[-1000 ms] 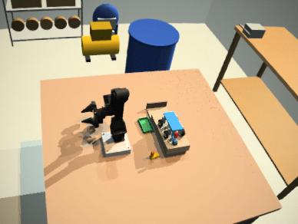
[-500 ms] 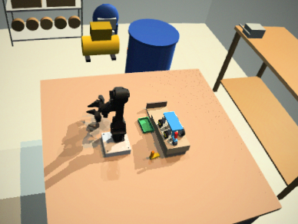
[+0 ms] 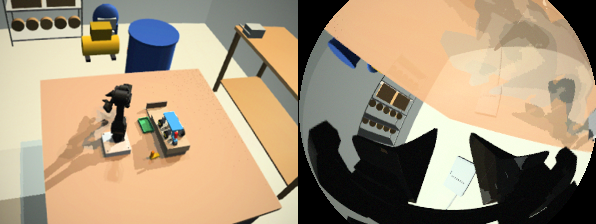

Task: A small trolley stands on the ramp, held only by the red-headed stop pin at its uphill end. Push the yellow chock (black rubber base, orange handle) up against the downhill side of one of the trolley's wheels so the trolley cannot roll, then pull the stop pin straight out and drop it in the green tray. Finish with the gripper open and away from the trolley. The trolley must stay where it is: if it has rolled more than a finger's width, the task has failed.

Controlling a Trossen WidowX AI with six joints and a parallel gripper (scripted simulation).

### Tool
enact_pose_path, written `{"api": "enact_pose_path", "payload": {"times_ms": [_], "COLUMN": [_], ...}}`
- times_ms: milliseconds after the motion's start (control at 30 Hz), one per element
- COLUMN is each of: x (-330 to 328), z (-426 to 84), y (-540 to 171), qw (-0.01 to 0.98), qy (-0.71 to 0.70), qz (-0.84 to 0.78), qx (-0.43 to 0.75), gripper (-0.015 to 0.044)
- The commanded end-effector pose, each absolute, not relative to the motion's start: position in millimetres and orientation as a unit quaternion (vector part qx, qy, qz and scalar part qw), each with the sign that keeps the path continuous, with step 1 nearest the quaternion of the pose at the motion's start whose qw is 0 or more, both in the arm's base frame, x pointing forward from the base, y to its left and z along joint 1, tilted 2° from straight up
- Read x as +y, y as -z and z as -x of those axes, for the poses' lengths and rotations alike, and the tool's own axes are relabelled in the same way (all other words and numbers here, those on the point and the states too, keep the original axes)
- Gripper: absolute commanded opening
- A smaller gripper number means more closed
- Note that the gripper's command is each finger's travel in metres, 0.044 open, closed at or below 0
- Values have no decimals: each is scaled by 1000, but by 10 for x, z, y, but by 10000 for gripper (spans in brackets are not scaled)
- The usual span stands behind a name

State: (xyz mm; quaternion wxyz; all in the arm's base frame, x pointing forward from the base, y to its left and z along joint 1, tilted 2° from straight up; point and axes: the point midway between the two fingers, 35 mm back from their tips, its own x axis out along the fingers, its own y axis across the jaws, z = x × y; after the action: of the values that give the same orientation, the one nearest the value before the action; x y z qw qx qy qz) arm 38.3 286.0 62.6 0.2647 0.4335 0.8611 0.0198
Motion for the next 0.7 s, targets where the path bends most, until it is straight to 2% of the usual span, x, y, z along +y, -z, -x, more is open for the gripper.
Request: {"api": "enact_pose_path", "payload": {"times_ms": [0,333,667], "x": [2884,2629,2030], "z": [-836,-1807,-2614], "y": [-696,-846,-1043], "qw": [310,408,497], "qy": [-24,0,49], "qz": [-484,-571,-625], "qx": [818,712,600], "gripper": [190,190,190]}}
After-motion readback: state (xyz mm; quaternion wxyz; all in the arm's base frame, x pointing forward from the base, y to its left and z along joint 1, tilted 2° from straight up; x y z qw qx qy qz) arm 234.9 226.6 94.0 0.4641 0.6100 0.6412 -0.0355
